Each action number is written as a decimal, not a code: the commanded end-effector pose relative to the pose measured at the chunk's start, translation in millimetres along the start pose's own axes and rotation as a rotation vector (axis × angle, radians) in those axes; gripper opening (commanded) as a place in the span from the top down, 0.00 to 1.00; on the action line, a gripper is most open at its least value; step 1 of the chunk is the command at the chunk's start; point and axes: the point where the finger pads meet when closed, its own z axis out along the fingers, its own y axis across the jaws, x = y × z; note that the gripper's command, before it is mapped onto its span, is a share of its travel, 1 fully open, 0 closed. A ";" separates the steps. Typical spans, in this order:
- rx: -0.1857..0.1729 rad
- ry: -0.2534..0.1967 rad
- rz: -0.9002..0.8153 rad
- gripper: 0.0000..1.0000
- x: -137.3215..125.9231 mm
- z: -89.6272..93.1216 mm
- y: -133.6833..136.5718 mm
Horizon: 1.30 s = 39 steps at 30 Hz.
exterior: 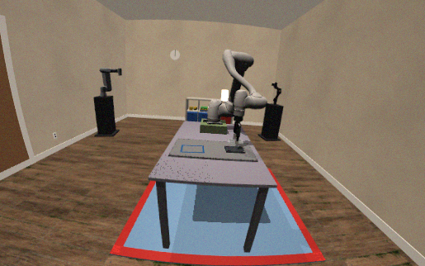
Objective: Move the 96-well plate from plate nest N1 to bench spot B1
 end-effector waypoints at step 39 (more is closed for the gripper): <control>0.000 0.000 -0.013 1.00 66.6 1.0 -1.6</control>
